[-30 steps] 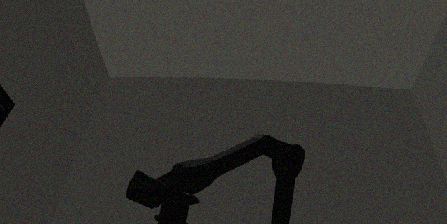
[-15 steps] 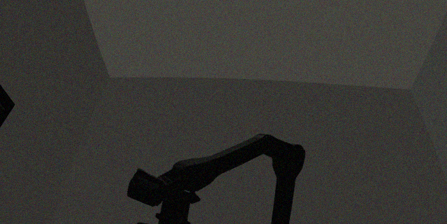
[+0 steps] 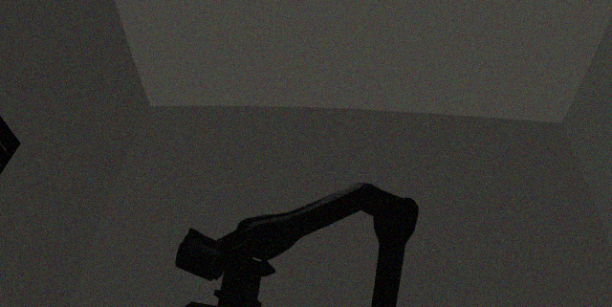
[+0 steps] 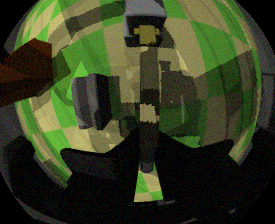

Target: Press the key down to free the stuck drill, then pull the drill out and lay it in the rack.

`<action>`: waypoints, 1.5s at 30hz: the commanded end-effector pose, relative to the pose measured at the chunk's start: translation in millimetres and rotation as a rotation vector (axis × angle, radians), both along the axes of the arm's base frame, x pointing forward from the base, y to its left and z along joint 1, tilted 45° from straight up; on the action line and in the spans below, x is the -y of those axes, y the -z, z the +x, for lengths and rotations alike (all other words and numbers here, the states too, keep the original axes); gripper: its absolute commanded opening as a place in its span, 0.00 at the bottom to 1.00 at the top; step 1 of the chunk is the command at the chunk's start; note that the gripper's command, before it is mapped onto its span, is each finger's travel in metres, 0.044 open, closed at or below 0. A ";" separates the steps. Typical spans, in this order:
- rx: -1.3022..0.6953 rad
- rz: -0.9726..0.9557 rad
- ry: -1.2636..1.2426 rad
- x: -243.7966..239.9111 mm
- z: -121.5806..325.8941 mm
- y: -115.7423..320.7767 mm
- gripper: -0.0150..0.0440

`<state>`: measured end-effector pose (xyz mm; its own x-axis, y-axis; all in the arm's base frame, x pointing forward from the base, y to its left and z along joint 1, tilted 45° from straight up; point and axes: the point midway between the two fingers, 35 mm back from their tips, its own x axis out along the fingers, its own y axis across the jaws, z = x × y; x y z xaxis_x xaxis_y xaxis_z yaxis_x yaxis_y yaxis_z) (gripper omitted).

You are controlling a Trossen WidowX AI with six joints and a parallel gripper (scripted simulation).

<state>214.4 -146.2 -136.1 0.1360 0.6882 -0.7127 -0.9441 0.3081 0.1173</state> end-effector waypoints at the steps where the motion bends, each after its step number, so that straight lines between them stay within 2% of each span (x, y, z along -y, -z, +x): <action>1: 0.002 -0.006 -0.004 2.7 -0.2 -2.0 0.25; 45: 0.002 -0.007 -0.004 12.3 -1.6 -11.9 0.25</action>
